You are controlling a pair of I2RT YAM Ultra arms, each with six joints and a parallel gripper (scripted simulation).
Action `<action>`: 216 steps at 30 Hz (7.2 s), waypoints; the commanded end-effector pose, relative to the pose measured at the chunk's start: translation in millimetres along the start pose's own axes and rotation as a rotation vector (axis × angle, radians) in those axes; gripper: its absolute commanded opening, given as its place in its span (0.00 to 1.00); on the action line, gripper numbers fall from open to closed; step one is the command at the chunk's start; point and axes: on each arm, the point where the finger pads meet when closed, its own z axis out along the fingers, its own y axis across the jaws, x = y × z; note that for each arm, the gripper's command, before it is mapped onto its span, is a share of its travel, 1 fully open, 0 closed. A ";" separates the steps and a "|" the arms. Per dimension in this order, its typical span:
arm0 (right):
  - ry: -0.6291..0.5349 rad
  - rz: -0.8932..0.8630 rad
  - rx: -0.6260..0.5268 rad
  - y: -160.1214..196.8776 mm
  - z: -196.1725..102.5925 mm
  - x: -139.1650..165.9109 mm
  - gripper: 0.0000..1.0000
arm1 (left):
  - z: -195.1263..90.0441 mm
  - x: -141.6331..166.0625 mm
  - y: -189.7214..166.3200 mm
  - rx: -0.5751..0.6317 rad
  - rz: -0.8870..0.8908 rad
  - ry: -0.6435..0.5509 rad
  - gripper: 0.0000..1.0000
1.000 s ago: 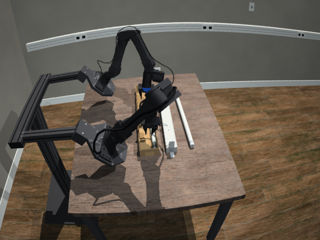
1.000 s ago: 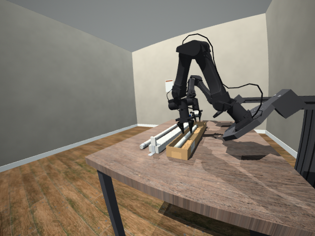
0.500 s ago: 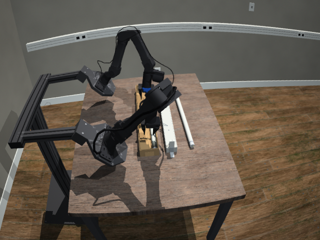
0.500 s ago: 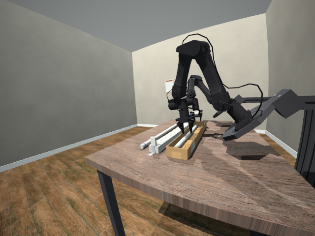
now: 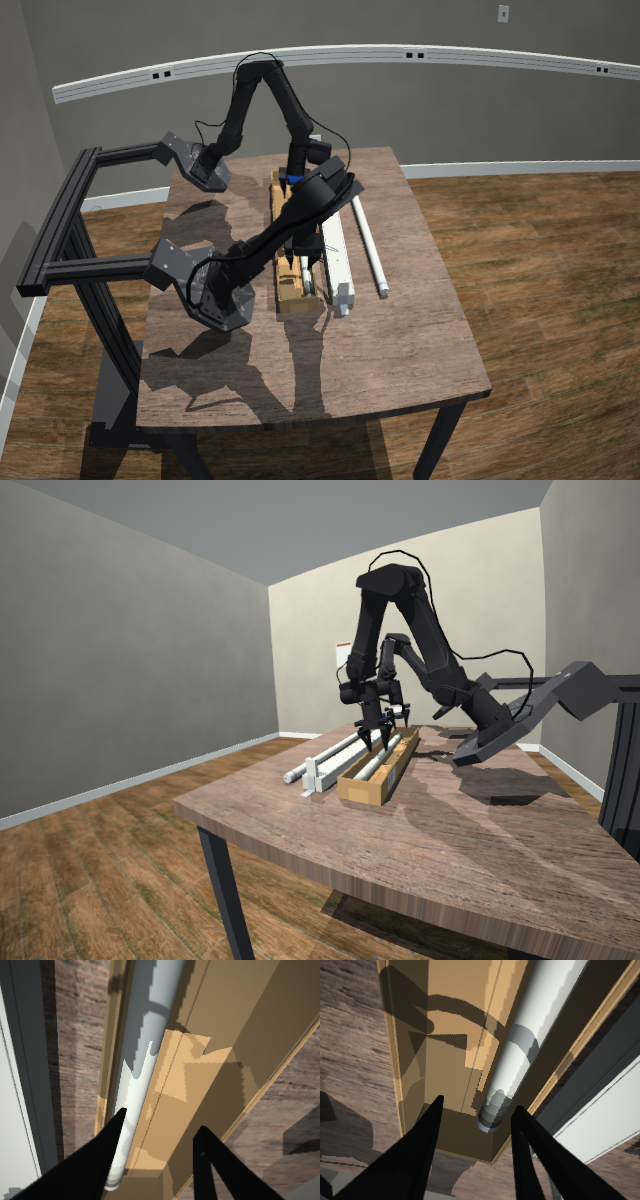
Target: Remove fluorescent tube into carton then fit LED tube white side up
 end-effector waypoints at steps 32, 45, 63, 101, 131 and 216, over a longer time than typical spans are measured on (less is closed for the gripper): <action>-0.014 -0.052 -0.067 -145.5 -29.9 -22.2 0.49 | -37.0 -7.7 146.3 0.066 -0.005 -0.022 0.49; -0.015 -0.050 -0.074 -211.4 -35.9 -7.1 0.49 | -38.9 4.7 202.5 0.076 -0.023 -0.027 0.49; -0.020 -0.004 -0.025 -232.4 -19.6 -2.3 0.49 | -25.3 8.8 225.9 0.010 -0.042 -0.027 0.49; -0.049 -0.006 0.018 -243.0 -3.6 -9.5 0.49 | -1.5 8.0 227.8 -0.015 -0.044 -0.033 0.11; -0.051 0.004 0.022 -243.4 -7.2 -8.2 0.11 | 0.9 6.6 223.0 0.005 -0.046 -0.031 0.11; -0.038 -0.012 0.062 -233.4 -24.6 -6.9 0.11 | -27.6 2.5 224.2 -0.066 -0.041 -0.039 0.11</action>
